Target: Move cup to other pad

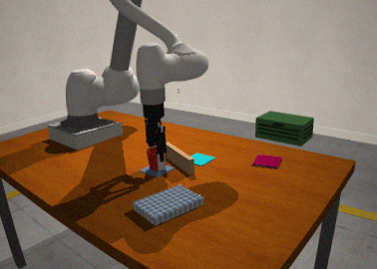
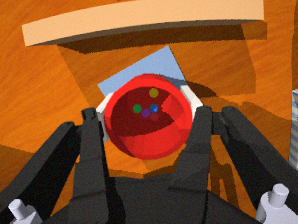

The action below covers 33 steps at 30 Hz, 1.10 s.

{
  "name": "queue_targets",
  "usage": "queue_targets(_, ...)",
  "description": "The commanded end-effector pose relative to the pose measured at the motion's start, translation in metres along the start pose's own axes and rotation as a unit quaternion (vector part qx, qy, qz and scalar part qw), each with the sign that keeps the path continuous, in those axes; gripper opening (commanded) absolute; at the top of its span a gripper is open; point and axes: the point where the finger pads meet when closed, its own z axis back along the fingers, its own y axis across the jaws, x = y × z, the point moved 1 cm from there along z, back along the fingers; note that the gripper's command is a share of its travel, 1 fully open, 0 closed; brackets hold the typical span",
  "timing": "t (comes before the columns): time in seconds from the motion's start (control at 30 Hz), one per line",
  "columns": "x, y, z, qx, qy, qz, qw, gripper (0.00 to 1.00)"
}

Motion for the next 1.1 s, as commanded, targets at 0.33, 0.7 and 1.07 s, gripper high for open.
queue_targets(0.33,0.000,0.000,0.024,0.000,0.000,0.000,1.000,0.49)
queue_targets(0.7,0.000,0.000,0.052,0.000,0.000,0.000,1.000,0.49)
queue_targets(1.07,0.000,0.000,0.073,0.000,0.000,0.000,1.000,0.49)
